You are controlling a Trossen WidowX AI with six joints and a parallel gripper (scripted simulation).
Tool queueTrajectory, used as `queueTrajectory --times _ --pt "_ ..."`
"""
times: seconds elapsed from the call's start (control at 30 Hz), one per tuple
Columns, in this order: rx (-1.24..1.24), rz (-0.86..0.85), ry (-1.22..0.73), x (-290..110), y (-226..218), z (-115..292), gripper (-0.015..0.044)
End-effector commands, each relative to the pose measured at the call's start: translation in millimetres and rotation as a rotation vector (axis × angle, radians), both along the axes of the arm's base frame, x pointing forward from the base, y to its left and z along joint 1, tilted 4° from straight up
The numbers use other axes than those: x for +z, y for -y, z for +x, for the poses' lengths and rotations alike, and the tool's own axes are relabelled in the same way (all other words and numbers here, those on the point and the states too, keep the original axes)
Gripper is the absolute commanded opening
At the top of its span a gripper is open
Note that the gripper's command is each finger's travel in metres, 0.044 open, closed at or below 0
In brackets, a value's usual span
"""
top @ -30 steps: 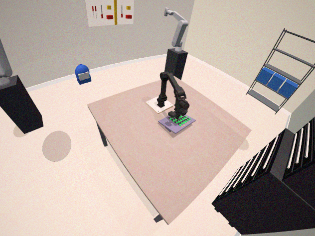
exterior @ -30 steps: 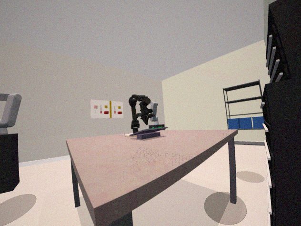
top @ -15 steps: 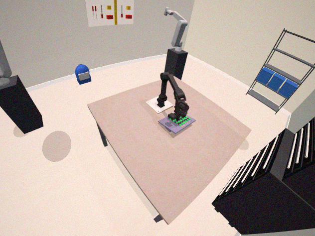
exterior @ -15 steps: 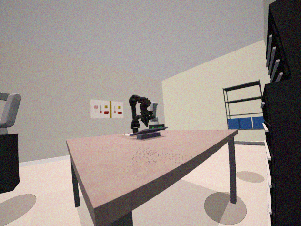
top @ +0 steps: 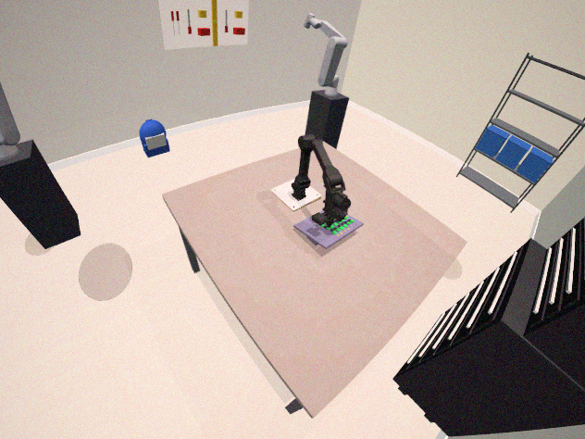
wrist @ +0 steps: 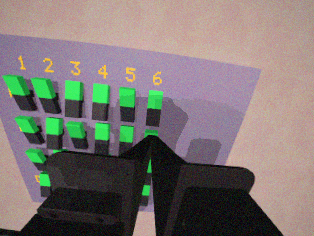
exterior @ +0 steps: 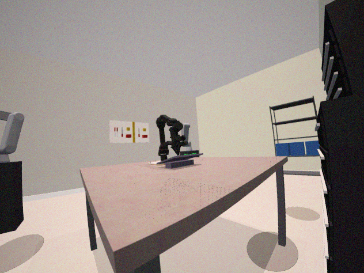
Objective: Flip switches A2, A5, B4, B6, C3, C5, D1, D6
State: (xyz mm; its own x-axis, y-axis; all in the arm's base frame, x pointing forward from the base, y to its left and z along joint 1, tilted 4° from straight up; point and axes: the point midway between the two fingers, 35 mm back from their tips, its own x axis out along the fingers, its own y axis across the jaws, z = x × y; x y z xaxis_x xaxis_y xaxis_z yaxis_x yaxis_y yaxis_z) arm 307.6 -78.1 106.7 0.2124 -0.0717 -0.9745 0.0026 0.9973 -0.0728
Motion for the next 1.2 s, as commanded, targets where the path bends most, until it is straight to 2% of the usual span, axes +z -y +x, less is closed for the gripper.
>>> queueTrajectory --times 0.0,1.17 --pt "0.005 0.005 -0.004 -2.4 -1.0 -0.8 0.0" --pt "0.005 0.005 -0.004 -4.1 -0.9 -0.4 0.0"
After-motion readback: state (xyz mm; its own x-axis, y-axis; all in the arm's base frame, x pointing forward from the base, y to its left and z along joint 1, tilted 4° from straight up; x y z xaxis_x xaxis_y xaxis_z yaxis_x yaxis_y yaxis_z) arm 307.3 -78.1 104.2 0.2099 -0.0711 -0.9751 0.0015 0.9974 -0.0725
